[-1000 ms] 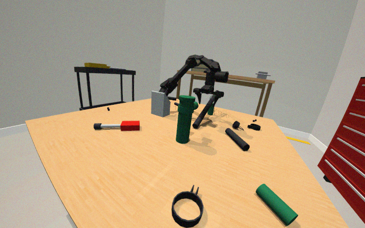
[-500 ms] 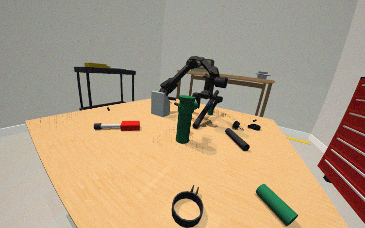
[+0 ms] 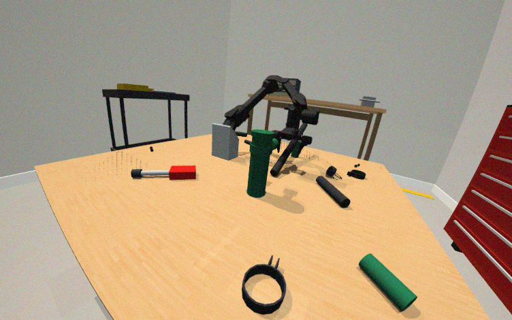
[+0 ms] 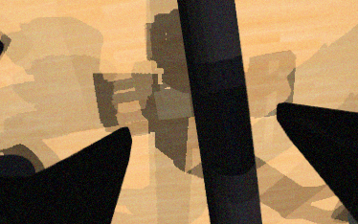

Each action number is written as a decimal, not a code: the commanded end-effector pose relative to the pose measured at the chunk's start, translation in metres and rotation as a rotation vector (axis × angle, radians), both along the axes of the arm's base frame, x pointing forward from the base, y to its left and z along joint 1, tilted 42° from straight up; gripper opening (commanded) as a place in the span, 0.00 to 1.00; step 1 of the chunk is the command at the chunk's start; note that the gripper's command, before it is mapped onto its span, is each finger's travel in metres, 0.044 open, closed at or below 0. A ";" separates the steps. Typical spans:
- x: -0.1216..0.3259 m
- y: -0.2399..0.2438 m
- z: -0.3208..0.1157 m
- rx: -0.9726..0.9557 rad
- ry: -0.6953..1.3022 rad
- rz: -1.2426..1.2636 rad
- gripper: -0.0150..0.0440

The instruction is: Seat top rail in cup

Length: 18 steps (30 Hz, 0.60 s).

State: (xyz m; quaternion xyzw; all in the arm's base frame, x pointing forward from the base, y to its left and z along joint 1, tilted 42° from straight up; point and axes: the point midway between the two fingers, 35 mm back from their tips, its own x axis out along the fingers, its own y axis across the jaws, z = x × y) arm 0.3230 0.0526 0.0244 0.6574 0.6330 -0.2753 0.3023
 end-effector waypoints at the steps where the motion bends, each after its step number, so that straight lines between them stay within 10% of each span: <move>1: 0.000 0.006 -0.006 0.004 0.005 -0.003 1.00; 18: -0.001 0.025 -0.026 0.007 0.005 -0.003 1.00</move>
